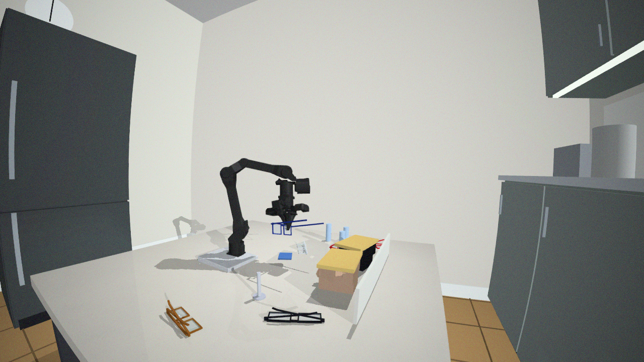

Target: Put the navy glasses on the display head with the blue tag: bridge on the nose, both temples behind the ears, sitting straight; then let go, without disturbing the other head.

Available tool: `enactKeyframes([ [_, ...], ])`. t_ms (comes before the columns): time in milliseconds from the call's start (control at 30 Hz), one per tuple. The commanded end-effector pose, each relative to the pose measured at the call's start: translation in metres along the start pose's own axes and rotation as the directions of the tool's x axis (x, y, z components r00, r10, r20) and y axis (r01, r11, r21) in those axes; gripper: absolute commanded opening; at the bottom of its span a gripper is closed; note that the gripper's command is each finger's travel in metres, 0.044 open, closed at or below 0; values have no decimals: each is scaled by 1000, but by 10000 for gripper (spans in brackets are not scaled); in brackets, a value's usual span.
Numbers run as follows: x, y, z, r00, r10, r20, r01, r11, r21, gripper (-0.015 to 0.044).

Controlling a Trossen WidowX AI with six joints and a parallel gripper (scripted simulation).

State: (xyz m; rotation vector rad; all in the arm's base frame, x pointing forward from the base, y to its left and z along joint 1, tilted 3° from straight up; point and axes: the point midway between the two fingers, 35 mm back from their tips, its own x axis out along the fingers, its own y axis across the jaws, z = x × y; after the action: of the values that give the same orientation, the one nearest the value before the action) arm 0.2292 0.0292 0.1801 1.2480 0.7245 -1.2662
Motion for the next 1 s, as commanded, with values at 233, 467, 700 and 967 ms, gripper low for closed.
enactKeyframes([
  [233, 19, 6, 20, 992, -110, -62, 107, 993, -51, 0],
  [467, 29, 9, 35, 980, -160, -115, 152, 985, -79, 0],
  [700, 39, 12, 50, 965, -194, -176, 178, 979, -104, 0],
  [967, 48, 14, 68, 945, -211, -250, 184, 975, -128, 0],
])
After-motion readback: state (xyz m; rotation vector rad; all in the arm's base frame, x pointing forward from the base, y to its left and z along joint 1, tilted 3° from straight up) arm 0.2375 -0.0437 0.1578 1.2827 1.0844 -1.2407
